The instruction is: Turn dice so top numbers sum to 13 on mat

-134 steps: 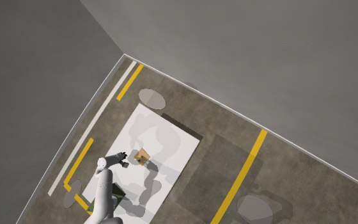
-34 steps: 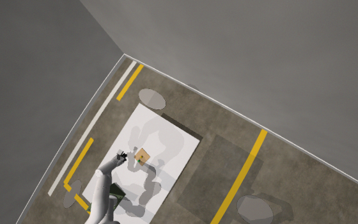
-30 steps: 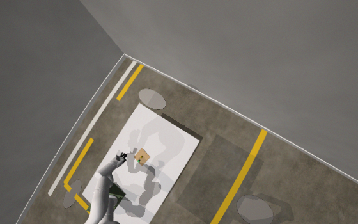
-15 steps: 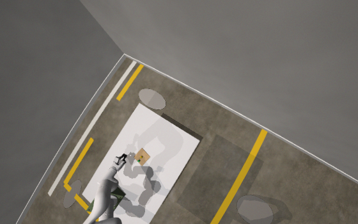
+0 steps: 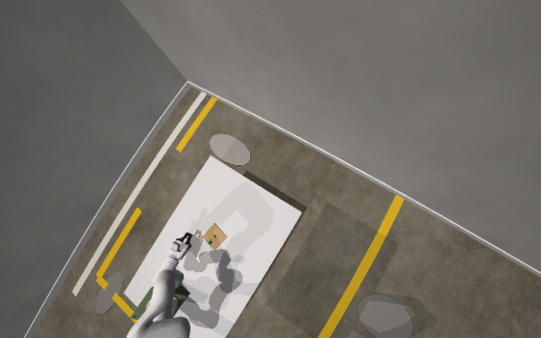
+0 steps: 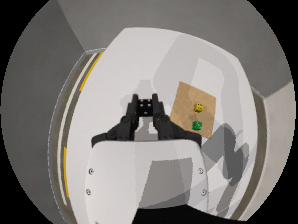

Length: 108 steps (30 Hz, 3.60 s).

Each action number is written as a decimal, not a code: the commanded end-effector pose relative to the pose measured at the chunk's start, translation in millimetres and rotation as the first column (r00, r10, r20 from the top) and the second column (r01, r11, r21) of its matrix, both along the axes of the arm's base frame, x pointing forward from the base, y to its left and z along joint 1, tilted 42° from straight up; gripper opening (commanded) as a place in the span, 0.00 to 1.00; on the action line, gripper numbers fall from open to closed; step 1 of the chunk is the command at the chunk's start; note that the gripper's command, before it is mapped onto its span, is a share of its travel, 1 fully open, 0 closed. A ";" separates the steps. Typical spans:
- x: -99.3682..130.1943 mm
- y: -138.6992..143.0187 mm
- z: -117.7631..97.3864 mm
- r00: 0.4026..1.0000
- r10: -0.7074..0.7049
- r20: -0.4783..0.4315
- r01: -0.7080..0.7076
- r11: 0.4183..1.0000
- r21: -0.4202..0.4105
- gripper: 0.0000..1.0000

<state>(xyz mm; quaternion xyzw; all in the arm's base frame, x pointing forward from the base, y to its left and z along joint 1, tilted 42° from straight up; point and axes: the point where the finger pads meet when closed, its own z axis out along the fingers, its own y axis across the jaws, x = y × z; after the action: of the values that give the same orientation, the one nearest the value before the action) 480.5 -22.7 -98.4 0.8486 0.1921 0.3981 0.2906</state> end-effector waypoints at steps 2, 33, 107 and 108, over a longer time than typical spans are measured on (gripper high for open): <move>0.2 -1.4 -1.6 1.000 0.003 0.004 -0.003 1.000 0.000 0.15; -11.4 -48.5 -54.9 1.000 0.003 0.004 -0.003 1.000 0.000 0.15; -13.4 -56.2 -63.7 1.000 0.003 0.004 -0.003 1.000 0.000 0.15; -13.4 -56.2 -63.7 1.000 0.003 0.004 -0.003 1.000 0.000 0.15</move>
<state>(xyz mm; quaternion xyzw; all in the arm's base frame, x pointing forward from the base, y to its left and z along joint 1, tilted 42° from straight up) 466.6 -79.2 -162.5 0.8478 0.1928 0.3996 0.2903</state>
